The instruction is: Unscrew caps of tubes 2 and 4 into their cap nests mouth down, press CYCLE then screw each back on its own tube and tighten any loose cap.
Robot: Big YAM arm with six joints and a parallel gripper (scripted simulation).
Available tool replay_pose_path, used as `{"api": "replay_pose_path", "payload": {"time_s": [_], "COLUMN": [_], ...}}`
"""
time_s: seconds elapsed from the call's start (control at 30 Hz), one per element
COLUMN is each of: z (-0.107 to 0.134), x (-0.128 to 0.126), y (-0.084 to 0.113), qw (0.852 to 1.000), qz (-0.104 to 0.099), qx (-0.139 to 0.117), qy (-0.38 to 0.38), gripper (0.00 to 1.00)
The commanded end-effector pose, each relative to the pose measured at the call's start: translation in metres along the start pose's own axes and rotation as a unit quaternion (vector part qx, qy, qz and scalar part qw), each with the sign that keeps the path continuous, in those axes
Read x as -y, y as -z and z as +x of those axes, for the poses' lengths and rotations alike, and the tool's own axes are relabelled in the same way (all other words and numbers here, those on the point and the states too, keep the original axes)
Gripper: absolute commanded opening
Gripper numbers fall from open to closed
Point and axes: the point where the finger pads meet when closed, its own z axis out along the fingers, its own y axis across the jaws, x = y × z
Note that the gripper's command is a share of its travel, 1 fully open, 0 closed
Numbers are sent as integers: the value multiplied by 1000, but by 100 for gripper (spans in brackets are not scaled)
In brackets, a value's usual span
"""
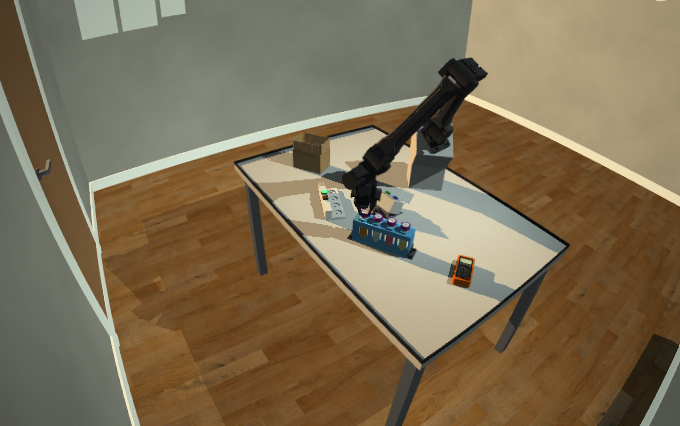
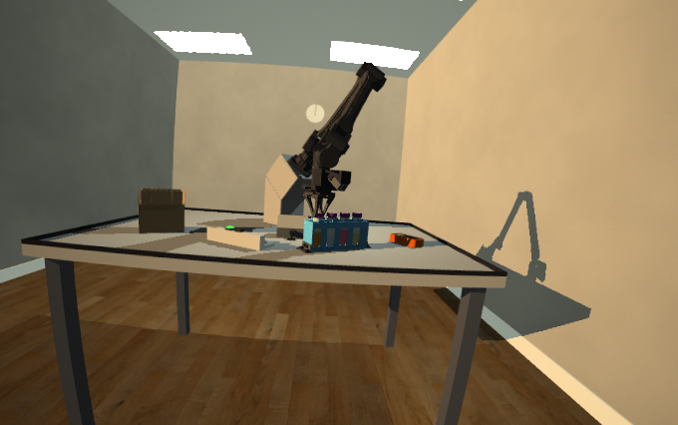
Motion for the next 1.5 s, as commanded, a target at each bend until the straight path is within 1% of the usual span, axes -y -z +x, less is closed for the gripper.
{"api": "replay_pose_path", "payload": {"time_s": [0.0,0.1,0.17,0.23,0.37,0.5,0.57,0.6,0.67,0.73,0.87,1.0,1.03,1.47], "z": [-9,-9,-9,-10,-10,-10,-10,-11,-11,-11,-11,-11,-11,-10], "x": [-4,-4,-4,-4,-4,-5,-5,-5,-5,-5,-5,-5,-5,-5], "y": [3,3,3,3,3,2,2,2,2,2,2,2,2,2], "qw": [991,979,979,967,936,898,876,874,849,849,792,727,718,716], "qz": [-1,-1,-1,-2,-2,-3,-4,-4,-5,-5,-6,-7,-7,-7], "qx": [8,8,8,9,10,9,10,10,10,10,9,9,9,6], "qy": [-135,-205,-205,-256,-351,-440,-482,-486,-529,-529,-611,-687,-696,-698], "gripper": [0,0,0,0,0,0,0,0,0,0,0,0,0,0]}}
